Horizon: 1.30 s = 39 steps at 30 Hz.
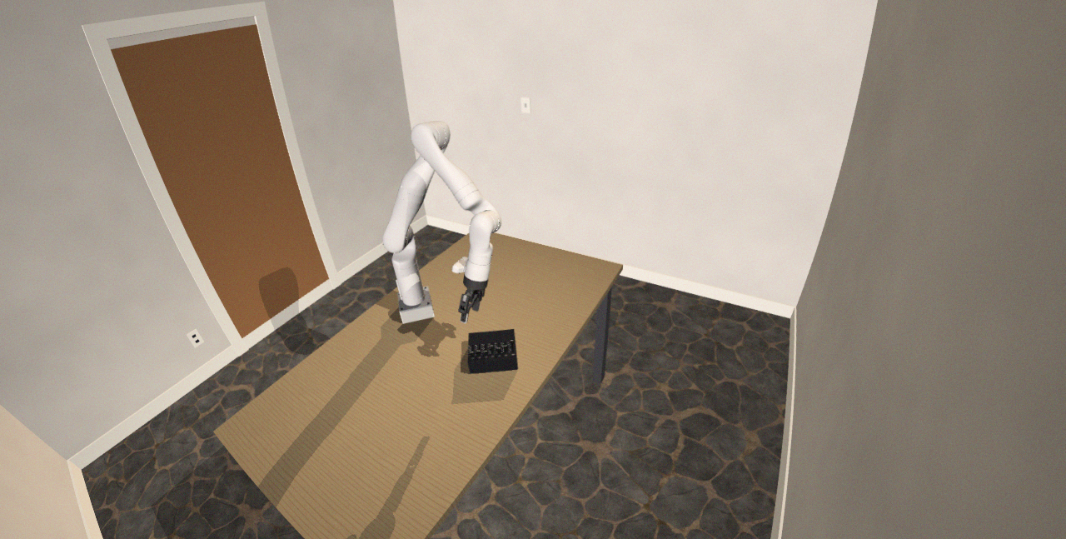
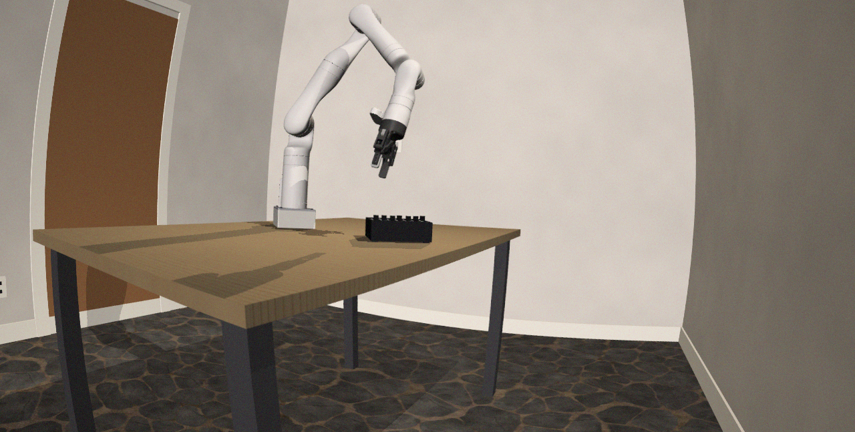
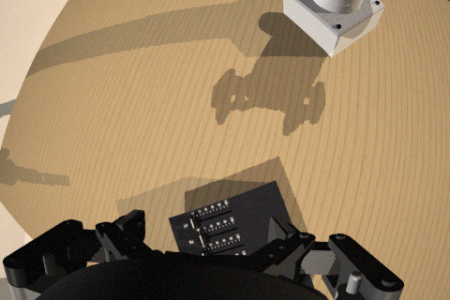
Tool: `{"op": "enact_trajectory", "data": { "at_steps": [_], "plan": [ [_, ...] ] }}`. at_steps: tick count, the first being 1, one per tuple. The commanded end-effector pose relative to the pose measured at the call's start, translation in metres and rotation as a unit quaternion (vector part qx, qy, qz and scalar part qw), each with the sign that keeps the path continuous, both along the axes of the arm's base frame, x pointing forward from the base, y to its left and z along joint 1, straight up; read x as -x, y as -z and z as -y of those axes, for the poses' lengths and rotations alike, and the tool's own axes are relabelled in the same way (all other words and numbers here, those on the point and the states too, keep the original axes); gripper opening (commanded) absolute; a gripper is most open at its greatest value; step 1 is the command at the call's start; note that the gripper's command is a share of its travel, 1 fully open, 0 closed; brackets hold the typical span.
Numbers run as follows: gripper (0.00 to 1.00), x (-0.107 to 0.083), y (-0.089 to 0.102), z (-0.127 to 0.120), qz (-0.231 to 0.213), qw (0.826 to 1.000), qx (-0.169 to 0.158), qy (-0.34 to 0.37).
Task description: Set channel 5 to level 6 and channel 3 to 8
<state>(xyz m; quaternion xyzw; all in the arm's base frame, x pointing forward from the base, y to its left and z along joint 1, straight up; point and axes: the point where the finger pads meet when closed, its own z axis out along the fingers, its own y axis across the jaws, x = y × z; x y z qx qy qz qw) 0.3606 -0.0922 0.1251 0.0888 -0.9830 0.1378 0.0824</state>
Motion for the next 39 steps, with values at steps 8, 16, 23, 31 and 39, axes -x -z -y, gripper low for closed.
{"op": "enact_trajectory", "data": {
  "at_steps": [8, 16, 23, 31, 39],
  "plan": [
    [1.0, -0.005, 0.0, -0.003, 0.01, 1.0, -0.02, 0.015],
    [1.0, -0.008, 0.0, -0.005, 0.015, 0.999, -0.03, 0.023],
    [1.0, -0.011, 0.0, -0.007, 0.02, 0.999, -0.041, 0.031],
    [1.0, -0.014, 0.0, -0.009, 0.025, 0.998, -0.051, 0.038],
    [1.0, -0.017, 0.0, -0.01, 0.03, 0.997, -0.06, 0.044]
  ]
}}
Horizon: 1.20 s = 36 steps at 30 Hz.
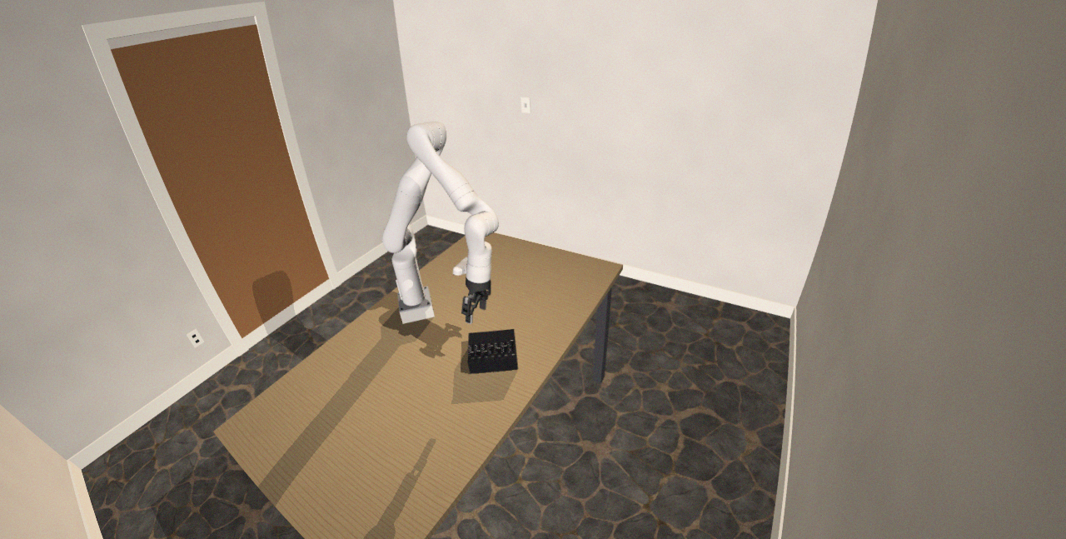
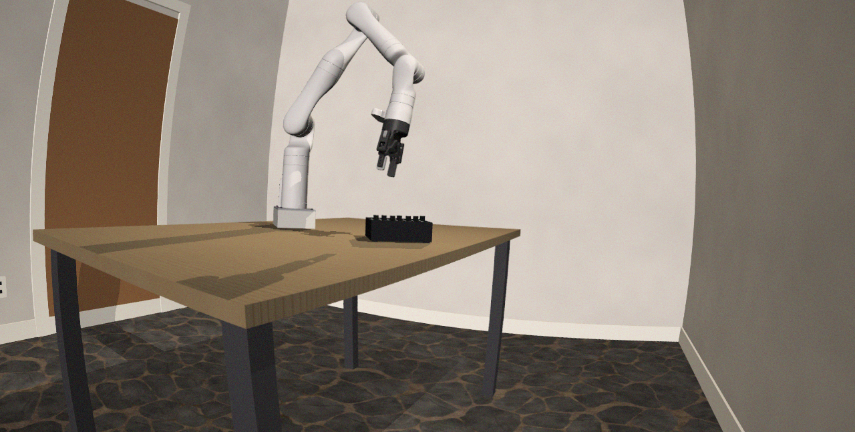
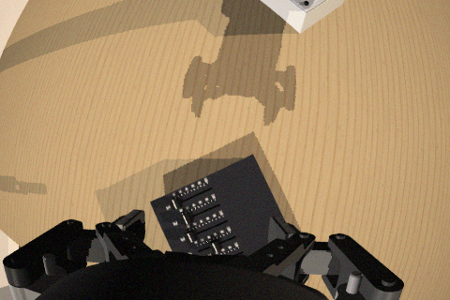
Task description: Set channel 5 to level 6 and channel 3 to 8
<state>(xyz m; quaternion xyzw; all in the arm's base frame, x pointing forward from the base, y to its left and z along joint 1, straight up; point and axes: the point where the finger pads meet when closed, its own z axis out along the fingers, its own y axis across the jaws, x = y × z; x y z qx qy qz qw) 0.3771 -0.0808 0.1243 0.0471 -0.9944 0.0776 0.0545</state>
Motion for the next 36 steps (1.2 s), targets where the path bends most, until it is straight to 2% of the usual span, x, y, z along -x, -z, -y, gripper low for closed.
{"op": "enact_trajectory", "data": {
  "at_steps": [1, 36],
  "plan": [
    [1.0, -0.003, -0.001, 0.0, 0.006, 1.0, -0.009, 0.008],
    [1.0, -0.02, -0.005, -0.006, 0.033, 0.998, -0.049, 0.039]
  ]
}}
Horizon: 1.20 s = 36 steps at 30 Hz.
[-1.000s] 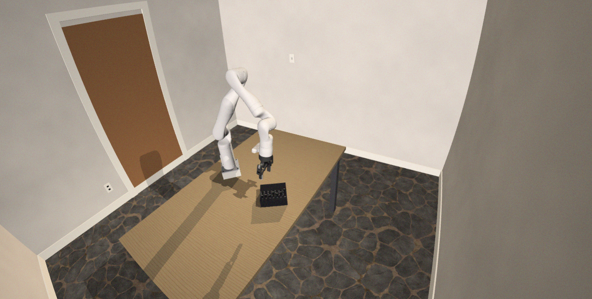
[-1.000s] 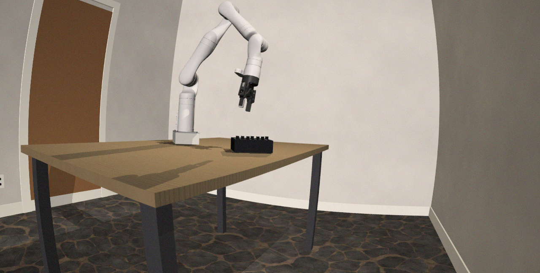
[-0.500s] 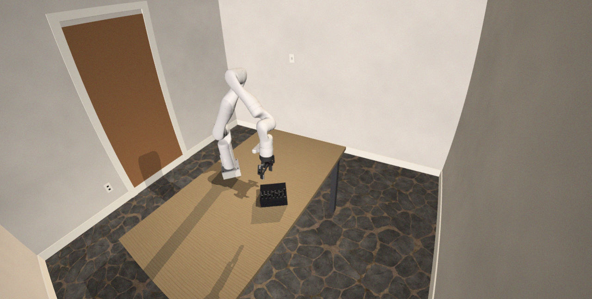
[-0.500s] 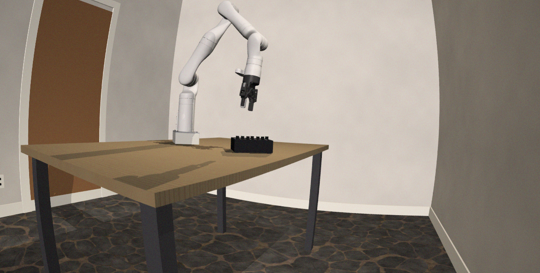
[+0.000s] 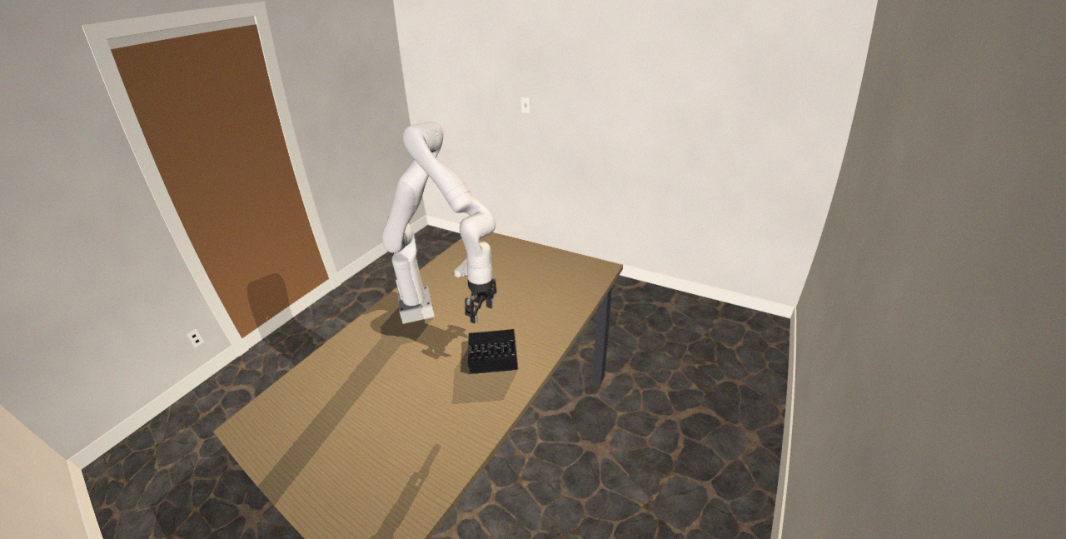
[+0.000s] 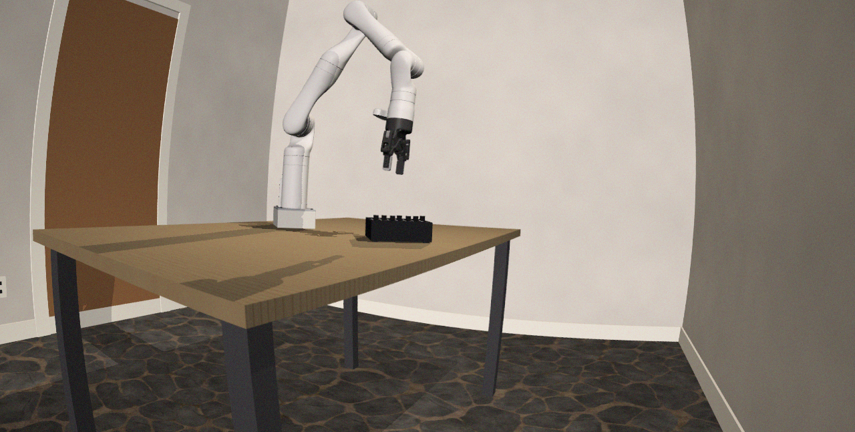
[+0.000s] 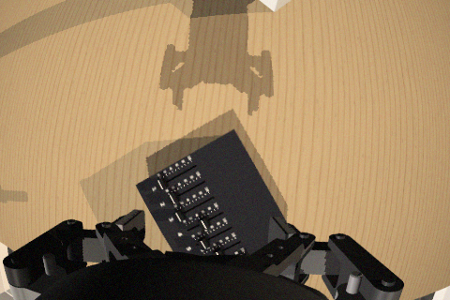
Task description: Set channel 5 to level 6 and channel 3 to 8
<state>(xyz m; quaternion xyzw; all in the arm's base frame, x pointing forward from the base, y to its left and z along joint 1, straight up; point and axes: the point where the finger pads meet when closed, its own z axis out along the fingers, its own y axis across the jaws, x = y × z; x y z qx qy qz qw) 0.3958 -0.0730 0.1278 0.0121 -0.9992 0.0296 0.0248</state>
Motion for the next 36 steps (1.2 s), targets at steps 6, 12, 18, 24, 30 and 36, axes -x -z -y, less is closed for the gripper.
{"op": "enact_trajectory", "data": {
  "at_steps": [6, 12, 18, 24, 30, 36],
  "plan": [
    [1.0, -0.004, -0.002, 0.001, 0.006, 1.0, -0.006, 0.007],
    [1.0, -0.006, -0.003, 0.001, 0.01, 1.0, -0.011, 0.011],
    [1.0, -0.01, -0.004, 0.0, 0.016, 1.0, -0.018, 0.017],
    [1.0, -0.011, -0.004, 0.0, 0.018, 0.999, -0.021, 0.019],
    [1.0, -0.013, -0.005, 0.0, 0.021, 0.999, -0.024, 0.022],
    [1.0, -0.015, -0.006, 0.0, 0.024, 0.999, -0.028, 0.025]
  ]
}}
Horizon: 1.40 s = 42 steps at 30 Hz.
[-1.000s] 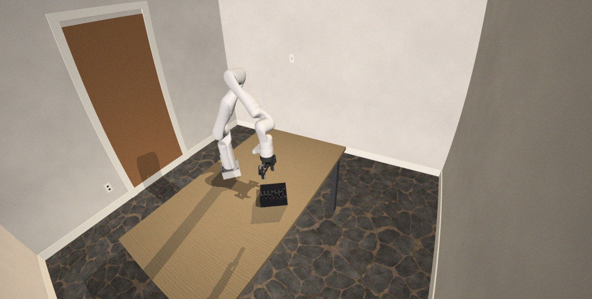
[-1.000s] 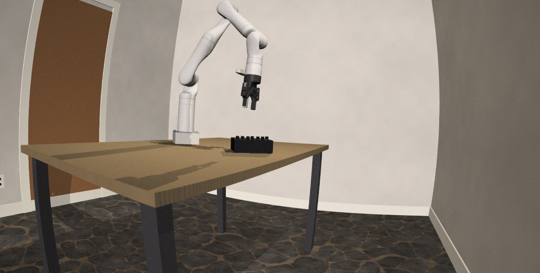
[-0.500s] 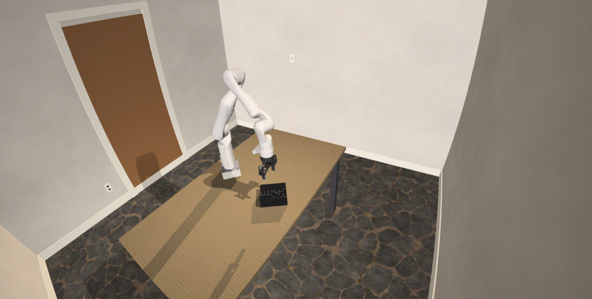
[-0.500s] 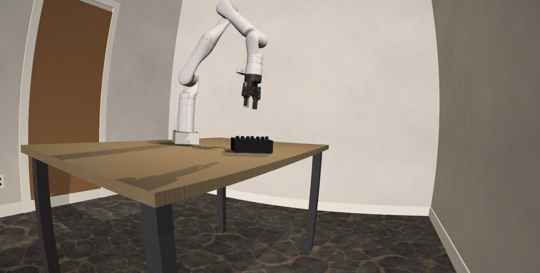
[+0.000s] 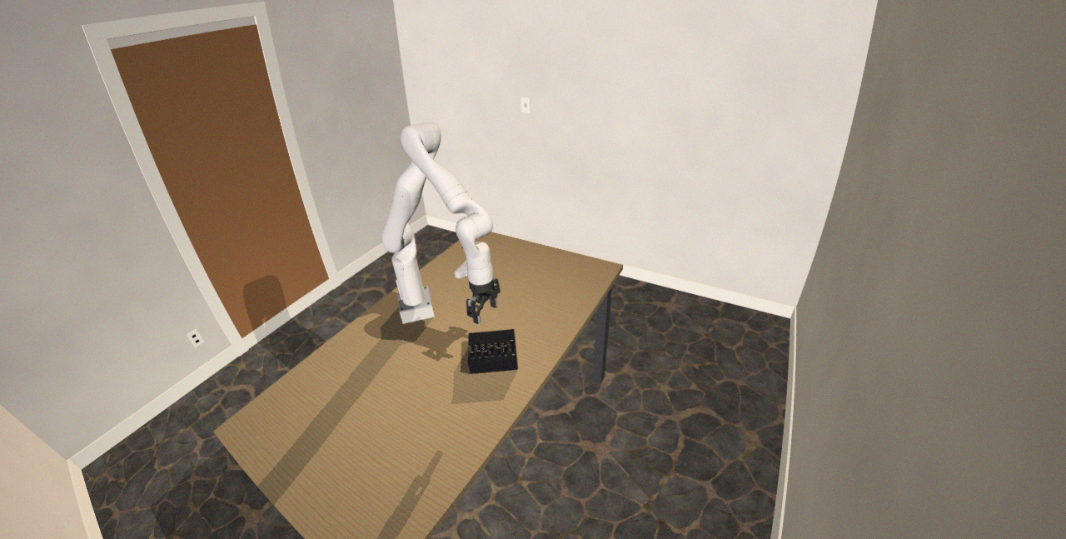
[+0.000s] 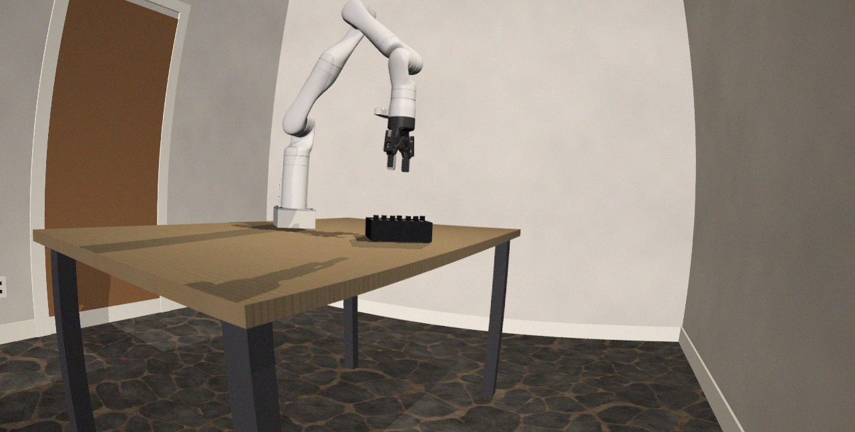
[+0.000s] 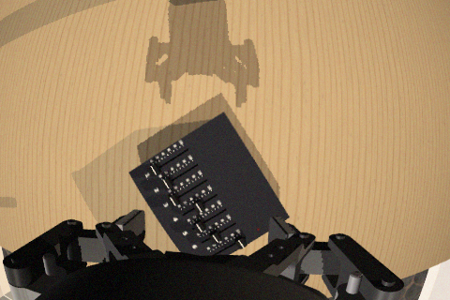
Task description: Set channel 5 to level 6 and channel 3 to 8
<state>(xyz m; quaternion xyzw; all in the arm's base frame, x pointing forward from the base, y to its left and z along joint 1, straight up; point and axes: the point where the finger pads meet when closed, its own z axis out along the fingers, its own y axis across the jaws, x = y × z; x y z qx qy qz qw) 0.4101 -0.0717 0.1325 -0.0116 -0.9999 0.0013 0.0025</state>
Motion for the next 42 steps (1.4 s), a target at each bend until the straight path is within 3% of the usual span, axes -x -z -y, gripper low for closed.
{"op": "enact_trajectory", "data": {
  "at_steps": [1, 42],
  "plan": [
    [1.0, -0.0008, -0.0009, 0.001, 0.002, 1.0, 0.0, 0.001],
    [1.0, -0.0048, -0.0016, 0.0012, 0.008, 1.0, -0.006, 0.01]
  ]
}}
